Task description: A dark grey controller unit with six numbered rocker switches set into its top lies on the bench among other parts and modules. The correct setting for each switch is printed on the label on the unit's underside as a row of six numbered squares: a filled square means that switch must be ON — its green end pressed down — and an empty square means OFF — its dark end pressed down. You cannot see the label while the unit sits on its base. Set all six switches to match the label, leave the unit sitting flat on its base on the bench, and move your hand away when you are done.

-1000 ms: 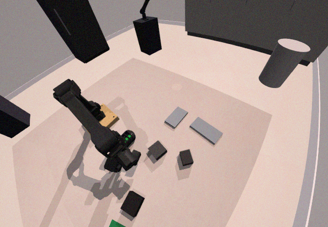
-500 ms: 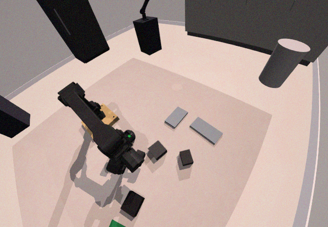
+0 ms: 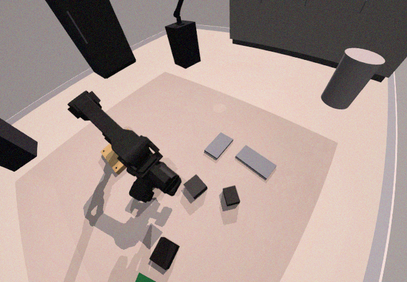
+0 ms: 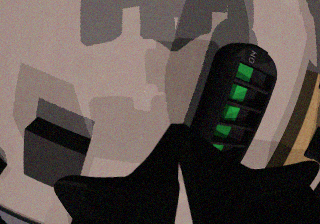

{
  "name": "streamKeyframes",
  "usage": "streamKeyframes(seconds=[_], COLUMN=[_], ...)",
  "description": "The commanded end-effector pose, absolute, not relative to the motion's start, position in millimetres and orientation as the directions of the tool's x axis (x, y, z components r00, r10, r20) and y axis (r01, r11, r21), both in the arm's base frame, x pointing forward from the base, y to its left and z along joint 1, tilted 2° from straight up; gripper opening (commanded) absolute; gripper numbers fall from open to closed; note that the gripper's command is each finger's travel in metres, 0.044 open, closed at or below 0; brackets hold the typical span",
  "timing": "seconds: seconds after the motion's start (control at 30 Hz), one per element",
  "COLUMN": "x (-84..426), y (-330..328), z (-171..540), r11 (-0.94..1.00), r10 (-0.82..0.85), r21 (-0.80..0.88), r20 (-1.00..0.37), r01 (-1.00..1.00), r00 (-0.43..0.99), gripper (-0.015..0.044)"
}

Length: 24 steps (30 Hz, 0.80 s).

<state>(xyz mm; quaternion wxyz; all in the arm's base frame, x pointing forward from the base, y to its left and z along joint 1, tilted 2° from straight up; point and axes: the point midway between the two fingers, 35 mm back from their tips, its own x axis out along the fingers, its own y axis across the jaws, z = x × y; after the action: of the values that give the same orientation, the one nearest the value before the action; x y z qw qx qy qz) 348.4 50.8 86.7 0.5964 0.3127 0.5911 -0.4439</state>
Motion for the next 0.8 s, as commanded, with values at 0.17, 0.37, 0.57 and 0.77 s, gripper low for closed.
streamKeyframes(seconds=[0.17, 0.37, 0.57, 0.77], x=[293, 250, 211, 207], y=[67, 73, 74, 74], z=[96, 86, 65, 61], r11=[0.315, 0.239, 0.156, 0.146], r10=[-0.102, -0.048, 0.017, 0.024], r21=[0.044, 0.177, 0.295, 0.307], r20=[-0.992, -0.980, -0.955, -0.951], r01=[0.948, 0.955, 0.943, 0.940], r00=[0.080, 0.194, 0.296, 0.307], gripper=[0.0000, 0.0000, 0.0000, 0.0000])
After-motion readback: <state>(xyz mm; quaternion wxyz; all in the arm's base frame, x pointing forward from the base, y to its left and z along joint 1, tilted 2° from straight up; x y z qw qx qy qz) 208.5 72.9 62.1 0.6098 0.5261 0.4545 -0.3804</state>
